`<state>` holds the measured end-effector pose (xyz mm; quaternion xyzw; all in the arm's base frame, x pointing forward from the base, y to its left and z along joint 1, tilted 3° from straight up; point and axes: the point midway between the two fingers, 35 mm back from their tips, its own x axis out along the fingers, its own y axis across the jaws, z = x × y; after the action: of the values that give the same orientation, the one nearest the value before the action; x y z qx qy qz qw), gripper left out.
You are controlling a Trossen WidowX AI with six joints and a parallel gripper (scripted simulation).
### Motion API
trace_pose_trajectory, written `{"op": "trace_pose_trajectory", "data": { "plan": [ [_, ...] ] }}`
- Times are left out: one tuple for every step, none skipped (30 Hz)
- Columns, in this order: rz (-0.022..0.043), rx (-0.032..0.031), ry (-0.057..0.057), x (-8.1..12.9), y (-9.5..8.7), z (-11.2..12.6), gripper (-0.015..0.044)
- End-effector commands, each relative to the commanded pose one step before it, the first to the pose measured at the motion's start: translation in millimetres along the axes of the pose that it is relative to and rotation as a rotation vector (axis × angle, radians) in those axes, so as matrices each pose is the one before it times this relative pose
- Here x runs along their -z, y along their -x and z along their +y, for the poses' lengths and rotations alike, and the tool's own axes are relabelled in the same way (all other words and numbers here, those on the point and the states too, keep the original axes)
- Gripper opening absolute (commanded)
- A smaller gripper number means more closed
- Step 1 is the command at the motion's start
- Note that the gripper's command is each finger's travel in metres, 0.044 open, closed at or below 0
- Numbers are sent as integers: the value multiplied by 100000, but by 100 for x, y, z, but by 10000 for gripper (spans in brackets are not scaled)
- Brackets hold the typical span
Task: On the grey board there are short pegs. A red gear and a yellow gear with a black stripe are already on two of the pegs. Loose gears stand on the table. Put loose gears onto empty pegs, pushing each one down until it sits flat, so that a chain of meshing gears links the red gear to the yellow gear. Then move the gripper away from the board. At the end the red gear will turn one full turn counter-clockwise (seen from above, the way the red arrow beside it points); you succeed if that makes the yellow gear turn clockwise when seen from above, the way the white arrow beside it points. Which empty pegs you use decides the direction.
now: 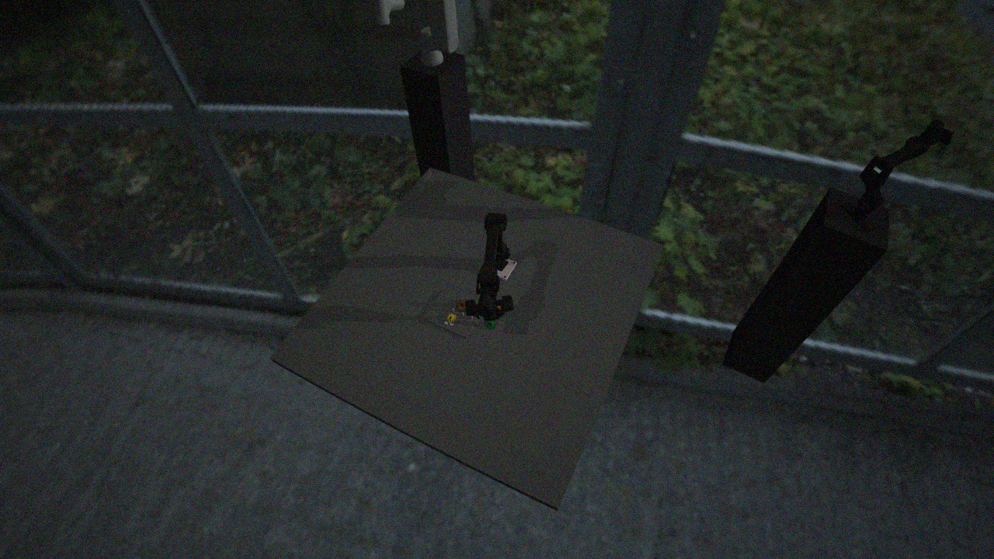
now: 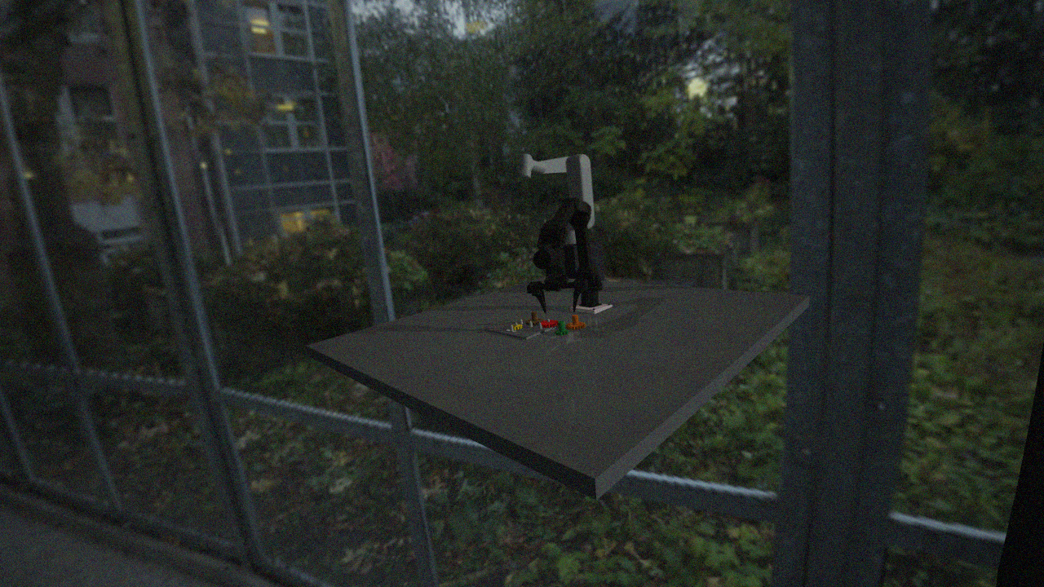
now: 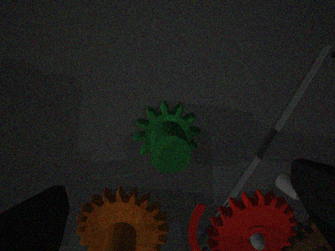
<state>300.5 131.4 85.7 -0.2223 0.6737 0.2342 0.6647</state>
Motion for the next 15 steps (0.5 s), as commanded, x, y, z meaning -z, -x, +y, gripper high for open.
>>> {"op": "trace_pose_trajectory", "data": {
  "plan": [
    [1133, -416, -44, 102, -1471, 149, 440],
    [0, 0, 0, 3, -120, 1, 440],
    [0, 0, 0, 0, 0, 0, 440],
    [0, 0, 0, -2, -26, 0, 440],
    [0, 0, 0, -5, -79, -1, 440],
    [0, 0, 0, -8, -131, -1, 440],
    [-1, 0, 0, -10, -161, -1, 440],
    [0, 0, 0, -9, -162, -1, 440],
    [0, 0, 0, -8, -161, -1, 440],
    [0, 0, 0, -7, -161, 0, 440],
    [0, 0, 0, -6, -161, 0, 440],
    [0, 0, 0, -5, -161, 0, 440],
    [0, 0, 0, -4, -161, 0, 440],
    [0, 0, 0, -3, -161, 1, 440],
    [0, 0, 0, -2, -161, 1, 440]
  ]
}}
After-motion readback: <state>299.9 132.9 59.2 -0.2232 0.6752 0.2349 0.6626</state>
